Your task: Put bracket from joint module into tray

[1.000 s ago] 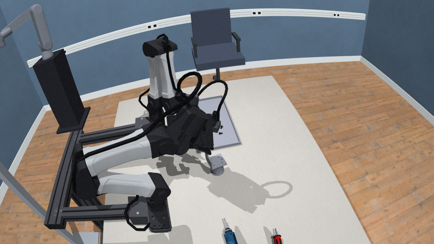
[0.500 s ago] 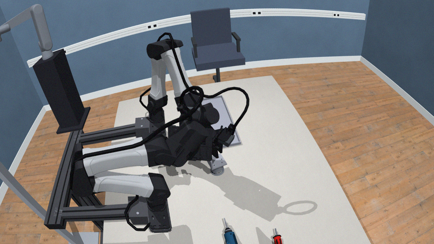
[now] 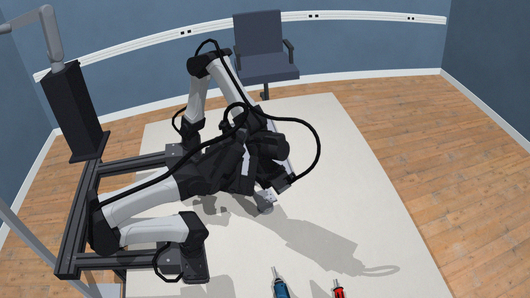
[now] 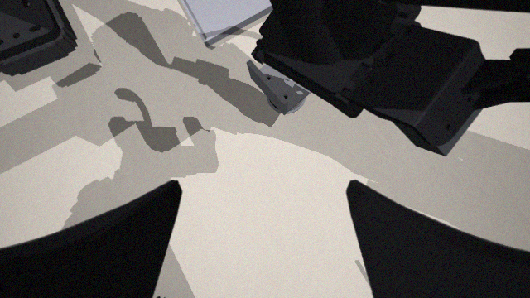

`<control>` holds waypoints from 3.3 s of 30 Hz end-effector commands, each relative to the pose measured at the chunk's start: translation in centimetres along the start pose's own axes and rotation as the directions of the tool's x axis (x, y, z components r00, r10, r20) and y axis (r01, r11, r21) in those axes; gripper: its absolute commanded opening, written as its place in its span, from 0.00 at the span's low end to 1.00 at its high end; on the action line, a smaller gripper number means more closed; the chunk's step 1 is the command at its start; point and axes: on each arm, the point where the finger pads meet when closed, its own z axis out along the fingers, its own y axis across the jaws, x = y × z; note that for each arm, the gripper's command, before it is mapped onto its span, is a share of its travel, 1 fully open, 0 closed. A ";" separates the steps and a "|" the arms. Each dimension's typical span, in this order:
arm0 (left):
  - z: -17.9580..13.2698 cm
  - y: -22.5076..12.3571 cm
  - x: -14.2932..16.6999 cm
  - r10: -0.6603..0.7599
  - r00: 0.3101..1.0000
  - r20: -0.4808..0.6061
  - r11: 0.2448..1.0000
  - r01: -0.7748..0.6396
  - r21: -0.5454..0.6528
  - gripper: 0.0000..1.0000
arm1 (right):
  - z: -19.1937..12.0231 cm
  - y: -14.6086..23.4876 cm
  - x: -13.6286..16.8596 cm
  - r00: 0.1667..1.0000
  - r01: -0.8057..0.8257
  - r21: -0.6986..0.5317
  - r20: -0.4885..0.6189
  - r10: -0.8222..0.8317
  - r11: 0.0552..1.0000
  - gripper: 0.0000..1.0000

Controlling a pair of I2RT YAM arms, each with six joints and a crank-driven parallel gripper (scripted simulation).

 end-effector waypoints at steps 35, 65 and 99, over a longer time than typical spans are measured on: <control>-1.0 -3.2 2.2 0.205 0.961 -0.184 0.972 -0.177 0.157 0.30 | -5.0 4.5 -6.9 0.990 -0.085 0.215 0.127 0.059 0.973 1.00; 2.4 -3.3 2.2 0.199 0.966 -0.166 0.973 -0.175 0.148 0.00 | -4.8 4.6 -6.7 0.990 -0.086 0.215 0.128 0.059 0.973 1.00; -1.5 -1.0 1.0 0.202 0.970 -0.136 0.974 -0.184 0.130 0.00 | -4.4 5.4 -8.2 0.983 -0.103 0.178 0.167 0.073 0.979 1.00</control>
